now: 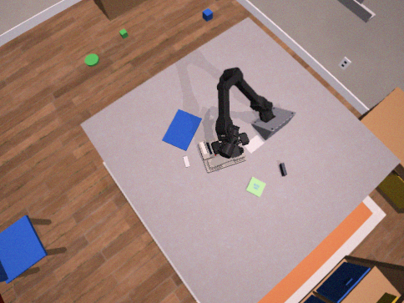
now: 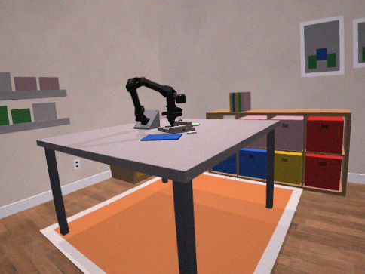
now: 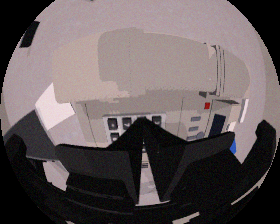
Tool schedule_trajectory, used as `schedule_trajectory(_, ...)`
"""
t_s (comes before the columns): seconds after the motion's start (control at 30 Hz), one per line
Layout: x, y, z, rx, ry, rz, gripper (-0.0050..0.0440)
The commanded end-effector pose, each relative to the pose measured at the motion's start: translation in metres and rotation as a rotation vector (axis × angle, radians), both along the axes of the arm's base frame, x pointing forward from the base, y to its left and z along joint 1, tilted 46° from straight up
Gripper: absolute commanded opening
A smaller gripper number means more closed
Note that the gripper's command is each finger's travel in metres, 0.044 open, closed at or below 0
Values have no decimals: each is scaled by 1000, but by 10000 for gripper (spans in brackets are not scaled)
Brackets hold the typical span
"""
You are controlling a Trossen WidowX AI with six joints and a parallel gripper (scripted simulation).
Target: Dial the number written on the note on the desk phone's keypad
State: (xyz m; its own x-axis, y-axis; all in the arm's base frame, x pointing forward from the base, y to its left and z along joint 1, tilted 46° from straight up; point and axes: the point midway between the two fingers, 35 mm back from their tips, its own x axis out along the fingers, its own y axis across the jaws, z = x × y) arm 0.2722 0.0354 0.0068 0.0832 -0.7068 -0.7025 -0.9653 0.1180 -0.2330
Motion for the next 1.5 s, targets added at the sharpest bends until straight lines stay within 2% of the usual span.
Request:
schedule_trajectory(0.0, 0, -1, -1, -4, 2, 3, -50)
schedule_trajectory(0.5, 0, -1, -1, -4, 2, 3, -50)
schedule_trajectory(0.77, -2, 20, 20, -4, 2, 3, -50)
schedule_trajectory(0.9, -2, 20, 20, -4, 2, 3, -50)
schedule_trajectory(1.0, 10, 19, 23, -3, 2, 2, -50)
schedule_trajectory(1.47, 13, 7, 13, -3, 2, 3, -50)
